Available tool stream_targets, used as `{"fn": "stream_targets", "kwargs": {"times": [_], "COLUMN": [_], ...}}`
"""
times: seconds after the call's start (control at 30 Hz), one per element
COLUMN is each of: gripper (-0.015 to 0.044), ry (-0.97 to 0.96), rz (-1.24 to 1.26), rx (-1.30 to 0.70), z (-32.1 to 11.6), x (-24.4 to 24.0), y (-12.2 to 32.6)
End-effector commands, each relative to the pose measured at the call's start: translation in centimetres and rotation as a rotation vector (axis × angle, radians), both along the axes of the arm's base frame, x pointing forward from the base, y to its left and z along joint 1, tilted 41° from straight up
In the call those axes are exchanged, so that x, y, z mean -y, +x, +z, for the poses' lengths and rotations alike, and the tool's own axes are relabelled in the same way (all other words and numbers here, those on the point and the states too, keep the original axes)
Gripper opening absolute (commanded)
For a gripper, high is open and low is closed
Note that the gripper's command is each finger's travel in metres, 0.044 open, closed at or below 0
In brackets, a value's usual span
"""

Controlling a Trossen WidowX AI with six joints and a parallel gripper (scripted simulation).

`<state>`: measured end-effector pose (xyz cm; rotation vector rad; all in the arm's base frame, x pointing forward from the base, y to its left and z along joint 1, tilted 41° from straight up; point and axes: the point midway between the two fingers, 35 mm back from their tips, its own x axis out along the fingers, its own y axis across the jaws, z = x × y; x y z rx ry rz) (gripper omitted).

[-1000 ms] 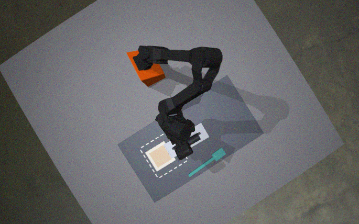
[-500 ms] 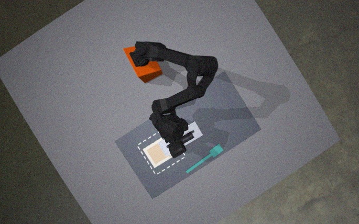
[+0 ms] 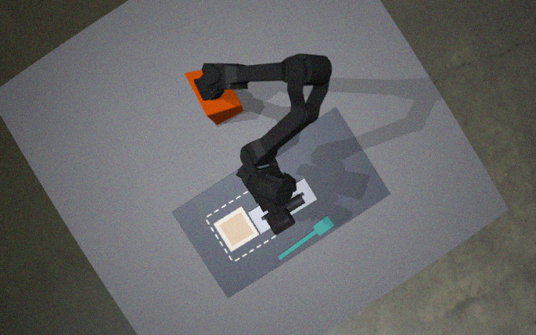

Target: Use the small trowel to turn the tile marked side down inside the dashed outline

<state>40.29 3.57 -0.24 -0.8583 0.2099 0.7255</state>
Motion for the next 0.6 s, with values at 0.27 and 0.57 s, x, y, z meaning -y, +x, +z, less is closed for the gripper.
{"fn": "stream_targets", "kwargs": {"times": [0.27, 0.57], "gripper": [0.0, 0.0], "ry": [0.002, 0.003], "rz": [-0.014, -0.014], "rx": [0.003, 0.003], "z": [4.7, 6.4], "x": [-1.1, -1.6], "y": [-0.7, -1.3]}}
